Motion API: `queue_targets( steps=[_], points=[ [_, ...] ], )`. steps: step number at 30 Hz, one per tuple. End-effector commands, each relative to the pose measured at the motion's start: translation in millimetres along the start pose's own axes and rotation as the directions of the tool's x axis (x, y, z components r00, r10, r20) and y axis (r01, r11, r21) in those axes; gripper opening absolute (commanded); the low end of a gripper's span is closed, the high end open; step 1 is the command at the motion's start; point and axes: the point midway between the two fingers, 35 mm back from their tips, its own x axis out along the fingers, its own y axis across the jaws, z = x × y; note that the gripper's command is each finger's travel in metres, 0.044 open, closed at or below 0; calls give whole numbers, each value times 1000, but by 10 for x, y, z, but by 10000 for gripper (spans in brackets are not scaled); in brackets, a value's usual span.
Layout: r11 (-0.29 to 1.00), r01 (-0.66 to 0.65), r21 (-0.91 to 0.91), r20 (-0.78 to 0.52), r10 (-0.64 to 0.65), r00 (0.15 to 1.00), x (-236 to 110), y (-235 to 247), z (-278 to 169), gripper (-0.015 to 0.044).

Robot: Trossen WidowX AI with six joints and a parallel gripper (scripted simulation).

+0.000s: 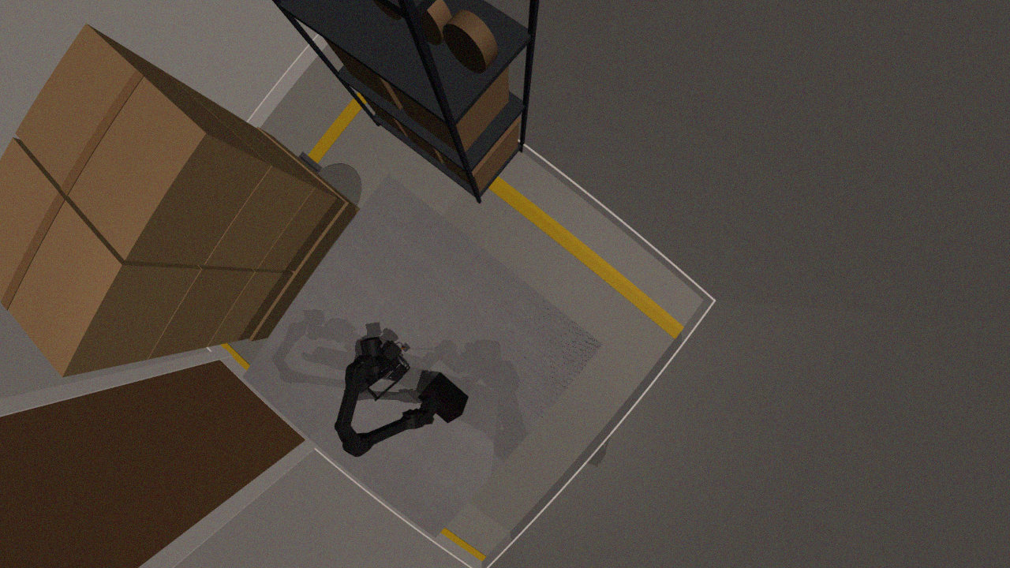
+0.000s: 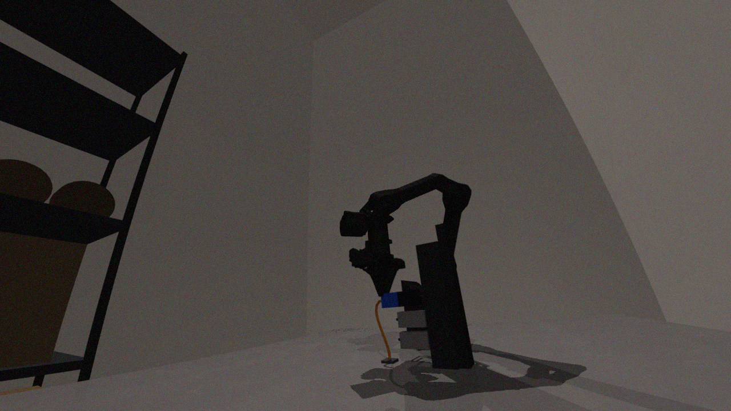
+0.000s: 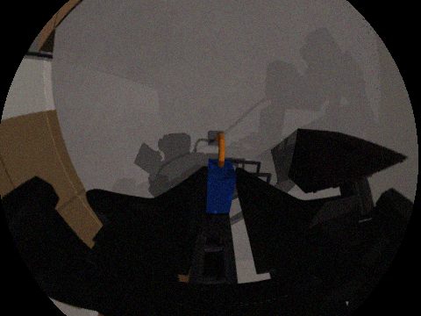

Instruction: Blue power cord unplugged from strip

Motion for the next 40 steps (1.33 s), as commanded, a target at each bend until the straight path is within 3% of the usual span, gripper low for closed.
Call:
queue_targets(
  steps=[1,7,11,15,40],
  points=[
    [1000,0,-1,-3,0,1000,12,-1,-19,184],
    [1000,-1,-1,-3,1,1000,6,2,5,341],
    [1000,-1,0,1,1,1000,-66,15,332,440],
    [1000,-1,-1,1,1,1000,-112,-1,584,440],
    [1000,-1,-1,1,1,1000,-112,-1,584,440]
  ],
)
